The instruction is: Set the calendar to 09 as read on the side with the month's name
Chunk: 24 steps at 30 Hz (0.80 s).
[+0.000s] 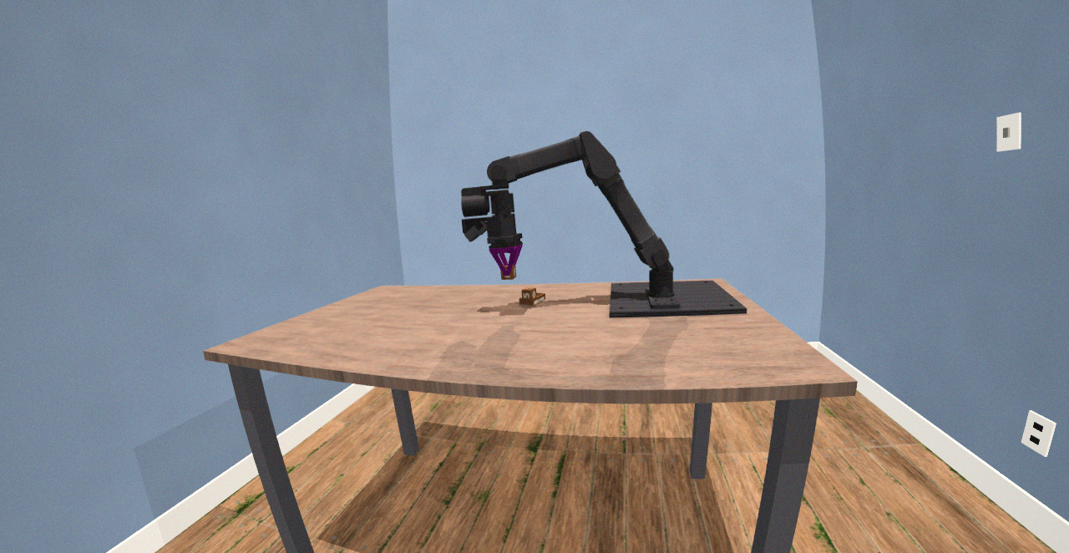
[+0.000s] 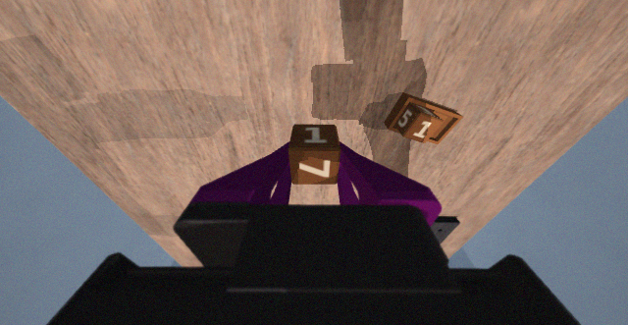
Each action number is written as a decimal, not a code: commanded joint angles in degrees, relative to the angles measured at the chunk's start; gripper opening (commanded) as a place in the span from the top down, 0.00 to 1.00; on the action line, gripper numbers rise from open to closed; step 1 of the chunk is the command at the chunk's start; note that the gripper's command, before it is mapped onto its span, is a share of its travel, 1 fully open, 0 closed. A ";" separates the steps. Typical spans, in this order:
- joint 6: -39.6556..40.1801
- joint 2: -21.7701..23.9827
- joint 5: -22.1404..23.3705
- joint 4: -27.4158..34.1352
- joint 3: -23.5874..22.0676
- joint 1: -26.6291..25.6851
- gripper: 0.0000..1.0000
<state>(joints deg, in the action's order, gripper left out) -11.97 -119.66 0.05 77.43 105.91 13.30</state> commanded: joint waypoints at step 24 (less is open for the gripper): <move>12.01 -0.29 -0.09 -0.50 1.39 2.49 0.73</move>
<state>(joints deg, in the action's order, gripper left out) -0.05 -120.42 -0.01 77.45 107.11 15.77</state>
